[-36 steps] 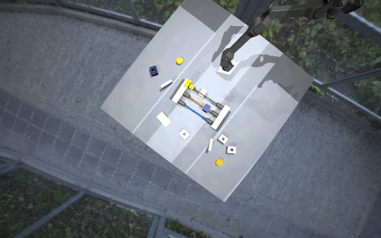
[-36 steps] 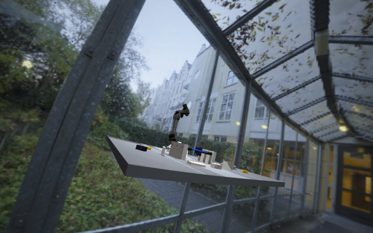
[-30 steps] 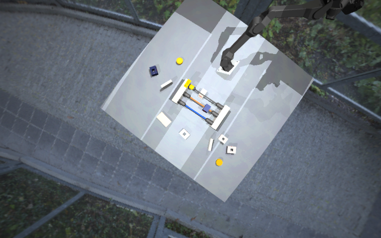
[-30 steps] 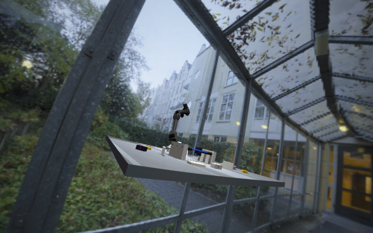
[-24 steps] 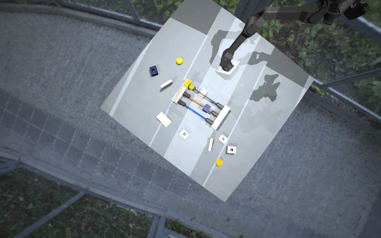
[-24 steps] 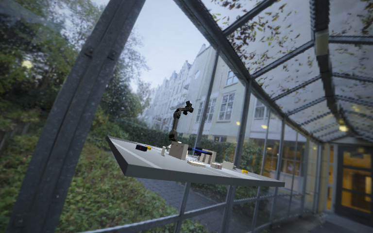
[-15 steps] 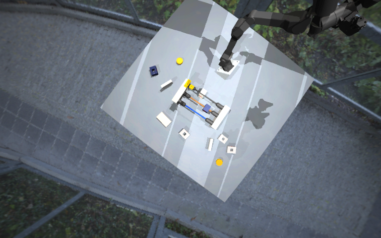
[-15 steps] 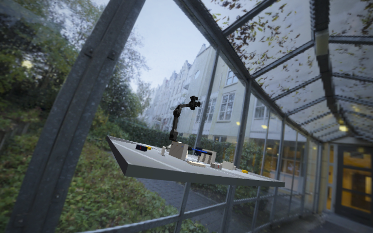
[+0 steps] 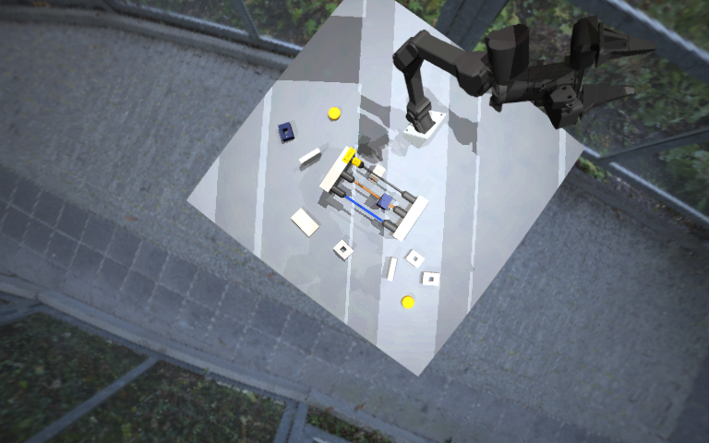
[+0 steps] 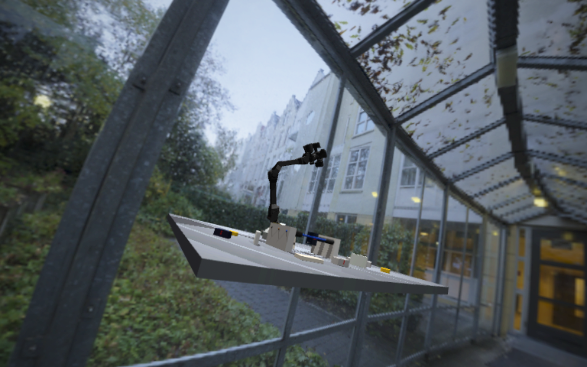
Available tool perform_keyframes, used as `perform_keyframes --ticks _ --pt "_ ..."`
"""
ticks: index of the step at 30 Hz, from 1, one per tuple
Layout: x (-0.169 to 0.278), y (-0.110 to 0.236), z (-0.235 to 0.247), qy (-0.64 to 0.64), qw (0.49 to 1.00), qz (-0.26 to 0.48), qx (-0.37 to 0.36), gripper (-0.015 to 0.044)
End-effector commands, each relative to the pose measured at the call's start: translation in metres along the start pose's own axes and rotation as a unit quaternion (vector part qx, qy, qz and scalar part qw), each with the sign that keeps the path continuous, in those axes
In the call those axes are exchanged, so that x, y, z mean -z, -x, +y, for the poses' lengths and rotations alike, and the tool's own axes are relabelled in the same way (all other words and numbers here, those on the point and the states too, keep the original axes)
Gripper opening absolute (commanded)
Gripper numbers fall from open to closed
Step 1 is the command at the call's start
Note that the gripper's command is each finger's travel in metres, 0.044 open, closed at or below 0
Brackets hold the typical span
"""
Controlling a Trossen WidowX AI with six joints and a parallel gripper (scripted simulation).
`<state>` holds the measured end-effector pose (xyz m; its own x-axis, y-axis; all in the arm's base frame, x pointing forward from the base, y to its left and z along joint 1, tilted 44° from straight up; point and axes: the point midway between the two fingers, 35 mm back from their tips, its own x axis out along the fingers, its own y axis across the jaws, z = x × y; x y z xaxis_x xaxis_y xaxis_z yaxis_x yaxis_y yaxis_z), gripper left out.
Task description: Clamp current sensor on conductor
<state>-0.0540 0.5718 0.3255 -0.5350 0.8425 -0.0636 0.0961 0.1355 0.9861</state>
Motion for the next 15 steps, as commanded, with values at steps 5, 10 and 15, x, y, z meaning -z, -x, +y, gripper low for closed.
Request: perform_keyframes --ticks 5,10,15 --pt "-0.084 0.097 0.022 0.131 0.979 -0.155 -0.001 0.044" --pt "-0.124 0.17 0.03 0.21 0.944 -0.255 0.02 0.044" --pt "-0.152 0.254 0.037 0.276 0.891 -0.356 0.054 0.044"
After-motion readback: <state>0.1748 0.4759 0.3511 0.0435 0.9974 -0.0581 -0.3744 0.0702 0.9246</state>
